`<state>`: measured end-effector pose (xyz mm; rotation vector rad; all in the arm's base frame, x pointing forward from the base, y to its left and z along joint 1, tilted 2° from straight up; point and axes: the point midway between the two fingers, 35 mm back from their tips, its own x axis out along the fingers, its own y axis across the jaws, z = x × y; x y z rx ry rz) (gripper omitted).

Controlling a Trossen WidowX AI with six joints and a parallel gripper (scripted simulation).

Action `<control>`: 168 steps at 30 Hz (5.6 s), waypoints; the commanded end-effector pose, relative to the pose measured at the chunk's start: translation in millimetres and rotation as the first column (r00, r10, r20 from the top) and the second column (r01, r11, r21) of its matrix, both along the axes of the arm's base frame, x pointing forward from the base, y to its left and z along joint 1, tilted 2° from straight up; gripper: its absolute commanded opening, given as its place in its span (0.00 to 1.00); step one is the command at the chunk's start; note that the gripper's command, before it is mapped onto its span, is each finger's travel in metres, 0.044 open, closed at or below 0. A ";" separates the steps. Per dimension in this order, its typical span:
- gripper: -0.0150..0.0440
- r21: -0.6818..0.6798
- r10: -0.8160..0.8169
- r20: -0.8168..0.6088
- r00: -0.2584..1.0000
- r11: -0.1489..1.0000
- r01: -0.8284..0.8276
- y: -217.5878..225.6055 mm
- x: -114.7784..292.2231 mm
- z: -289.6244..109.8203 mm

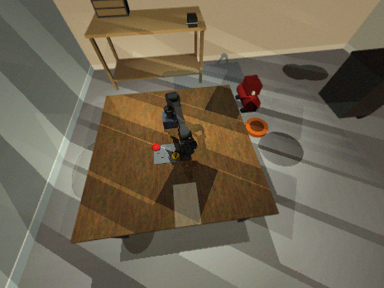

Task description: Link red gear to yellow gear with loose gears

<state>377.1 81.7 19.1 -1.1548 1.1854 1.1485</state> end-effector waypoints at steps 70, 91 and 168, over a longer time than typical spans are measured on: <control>0.25 -0.004 -0.006 -0.003 1.000 1.000 0.006 -89.6 -15.3 72.3; 0.25 -0.010 -0.003 -0.001 1.000 1.000 0.003 -144.1 -29.5 50.2; 0.25 -0.022 0.144 0.006 0.990 0.989 -0.144 -218.6 -68.6 -10.5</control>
